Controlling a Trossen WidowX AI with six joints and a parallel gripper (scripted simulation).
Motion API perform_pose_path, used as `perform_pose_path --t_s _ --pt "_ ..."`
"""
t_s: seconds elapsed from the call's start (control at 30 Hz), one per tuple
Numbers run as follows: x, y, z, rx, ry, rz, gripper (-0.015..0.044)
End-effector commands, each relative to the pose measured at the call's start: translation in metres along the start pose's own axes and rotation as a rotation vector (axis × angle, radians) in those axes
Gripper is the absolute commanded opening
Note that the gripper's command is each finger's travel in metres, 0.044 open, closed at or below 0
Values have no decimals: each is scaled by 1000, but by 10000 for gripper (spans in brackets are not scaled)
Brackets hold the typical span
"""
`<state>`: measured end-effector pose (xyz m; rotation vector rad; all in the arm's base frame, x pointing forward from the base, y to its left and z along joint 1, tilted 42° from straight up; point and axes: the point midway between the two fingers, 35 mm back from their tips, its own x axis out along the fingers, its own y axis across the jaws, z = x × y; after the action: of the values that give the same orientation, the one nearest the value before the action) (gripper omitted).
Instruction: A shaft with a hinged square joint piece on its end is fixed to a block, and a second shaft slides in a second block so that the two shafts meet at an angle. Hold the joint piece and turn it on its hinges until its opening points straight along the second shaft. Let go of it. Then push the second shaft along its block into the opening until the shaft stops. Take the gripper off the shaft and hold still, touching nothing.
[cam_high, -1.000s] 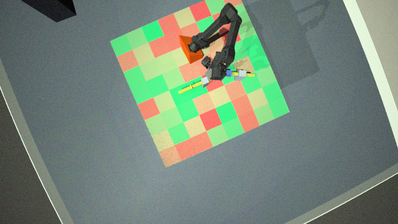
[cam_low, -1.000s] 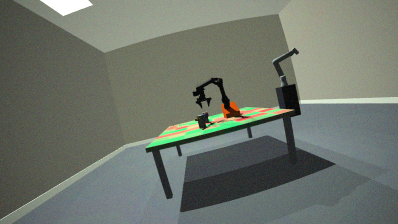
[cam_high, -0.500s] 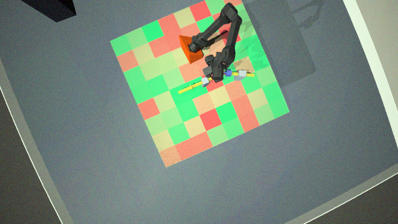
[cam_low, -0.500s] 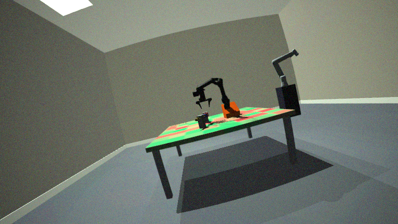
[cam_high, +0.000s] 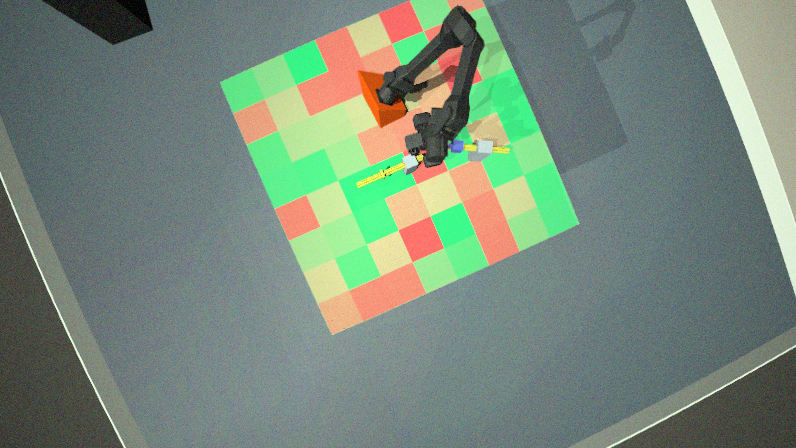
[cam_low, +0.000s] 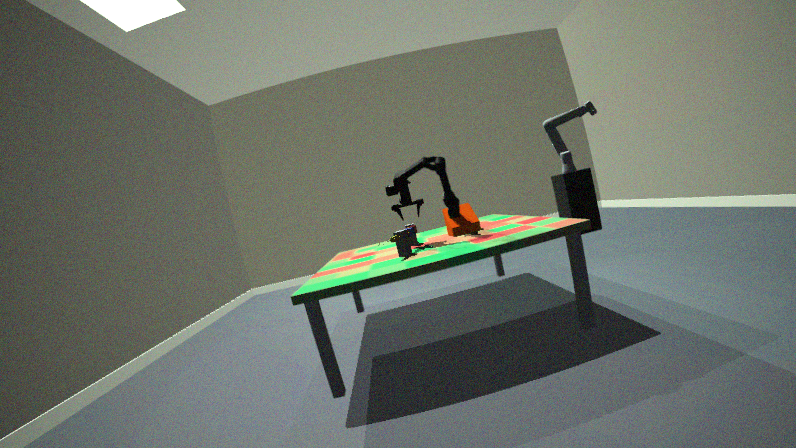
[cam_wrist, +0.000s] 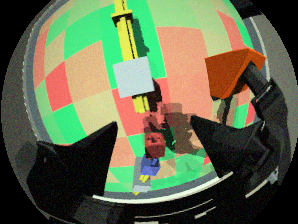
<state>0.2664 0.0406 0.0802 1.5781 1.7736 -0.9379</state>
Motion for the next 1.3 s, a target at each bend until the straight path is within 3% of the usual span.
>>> perform_pose_path --t_s 0.0,0.33,0.9,1.27 --pt "19 0 -2 5 4 -5 440" --pt "64 -3 -6 4 8 -6 440" --pt "59 -4 -76 4 12 -6 440" --pt "71 -3 -77 2 12 -7 440"
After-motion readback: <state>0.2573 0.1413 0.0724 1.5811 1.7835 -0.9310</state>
